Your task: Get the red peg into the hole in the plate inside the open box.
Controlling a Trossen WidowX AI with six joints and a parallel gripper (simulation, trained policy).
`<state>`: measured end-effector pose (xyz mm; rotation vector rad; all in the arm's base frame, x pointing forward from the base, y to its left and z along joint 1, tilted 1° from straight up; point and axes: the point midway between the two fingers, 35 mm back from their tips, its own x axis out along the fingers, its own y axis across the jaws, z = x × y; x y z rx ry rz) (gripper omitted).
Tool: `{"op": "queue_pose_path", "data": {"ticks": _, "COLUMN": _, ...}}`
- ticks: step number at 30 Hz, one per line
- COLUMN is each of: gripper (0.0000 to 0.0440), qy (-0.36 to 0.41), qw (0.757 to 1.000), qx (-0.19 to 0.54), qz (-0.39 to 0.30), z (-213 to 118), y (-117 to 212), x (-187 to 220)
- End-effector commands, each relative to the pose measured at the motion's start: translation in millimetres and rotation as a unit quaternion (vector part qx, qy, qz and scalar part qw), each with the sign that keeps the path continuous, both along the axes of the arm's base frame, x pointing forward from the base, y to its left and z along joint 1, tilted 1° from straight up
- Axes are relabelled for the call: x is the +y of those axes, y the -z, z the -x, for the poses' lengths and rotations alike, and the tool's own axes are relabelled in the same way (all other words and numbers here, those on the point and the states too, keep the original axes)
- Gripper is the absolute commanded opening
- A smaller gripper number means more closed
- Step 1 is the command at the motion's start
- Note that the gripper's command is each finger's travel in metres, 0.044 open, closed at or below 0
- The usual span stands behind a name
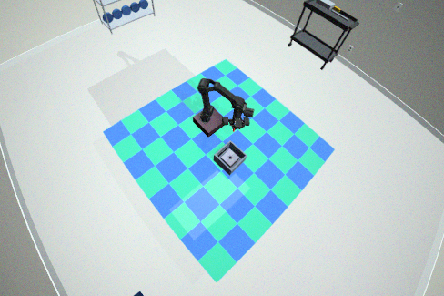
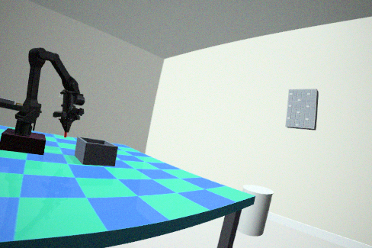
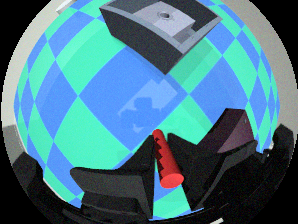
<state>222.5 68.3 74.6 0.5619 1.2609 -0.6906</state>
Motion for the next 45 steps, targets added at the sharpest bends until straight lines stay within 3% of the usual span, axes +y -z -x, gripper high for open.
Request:
{"op": "queue_pose_path", "data": {"ticks": 1, "gripper": 0.0, "qy": -0.004, "qw": 1.0, "qx": -0.012, "qz": 0.008, "z": -9, "y": -14, "x": -7}}
{"op": "queue_pose_path", "data": {"ticks": 20, "gripper": 0.0, "qy": 0.038, "qw": 0.998, "qx": -0.039, "qz": 0.031, "z": -53, "y": -47, "x": -71}}
{"op": "queue_pose_path", "data": {"ticks": 45, "gripper": 0.0004, "qy": 0.113, "qw": 0.992, "qx": -0.054, "qz": 0.027, "z": -99, "y": -30, "x": -156}}
